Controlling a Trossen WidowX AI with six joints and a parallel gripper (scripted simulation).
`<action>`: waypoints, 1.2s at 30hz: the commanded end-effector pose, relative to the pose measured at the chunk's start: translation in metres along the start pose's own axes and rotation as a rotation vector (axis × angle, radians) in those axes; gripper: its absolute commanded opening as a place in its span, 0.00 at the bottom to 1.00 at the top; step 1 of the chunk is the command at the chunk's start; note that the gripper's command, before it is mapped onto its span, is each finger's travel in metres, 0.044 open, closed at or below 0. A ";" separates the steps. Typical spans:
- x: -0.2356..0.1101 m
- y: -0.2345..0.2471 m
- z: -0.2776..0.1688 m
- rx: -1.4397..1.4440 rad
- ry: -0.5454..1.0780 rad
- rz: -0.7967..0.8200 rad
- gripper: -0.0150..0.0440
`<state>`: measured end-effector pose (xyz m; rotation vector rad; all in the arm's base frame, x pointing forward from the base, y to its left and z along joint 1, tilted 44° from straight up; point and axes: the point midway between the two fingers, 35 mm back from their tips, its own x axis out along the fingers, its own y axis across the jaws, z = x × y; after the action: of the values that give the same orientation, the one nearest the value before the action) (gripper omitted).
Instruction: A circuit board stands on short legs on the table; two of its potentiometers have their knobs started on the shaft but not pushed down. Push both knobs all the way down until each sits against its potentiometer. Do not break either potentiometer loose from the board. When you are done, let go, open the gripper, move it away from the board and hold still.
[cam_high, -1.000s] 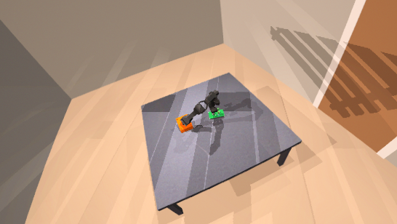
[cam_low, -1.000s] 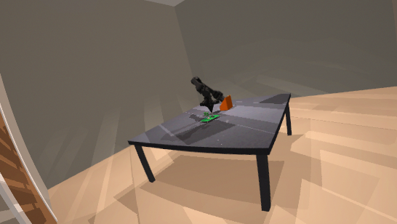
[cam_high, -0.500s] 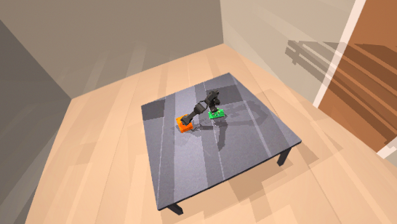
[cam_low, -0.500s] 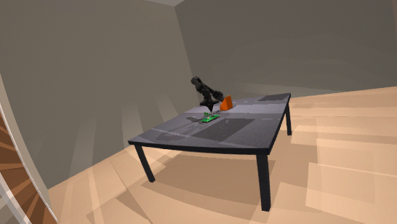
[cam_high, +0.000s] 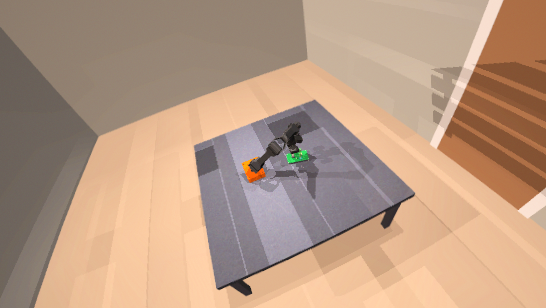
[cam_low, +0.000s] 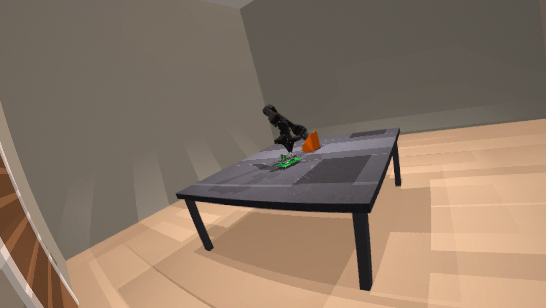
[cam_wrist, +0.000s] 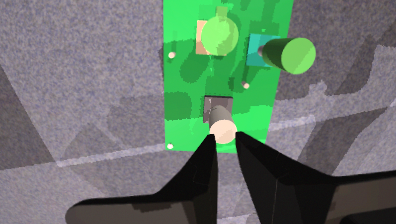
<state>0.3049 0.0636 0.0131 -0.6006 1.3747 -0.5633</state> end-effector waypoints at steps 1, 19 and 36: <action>0.001 0.000 0.000 0.000 0.001 0.000 0.48; -0.025 0.006 0.019 0.291 -0.061 0.045 0.25; -0.034 0.004 0.035 0.877 -0.028 0.041 0.25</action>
<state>0.3346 0.0915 0.0398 0.0772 0.9998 -0.9845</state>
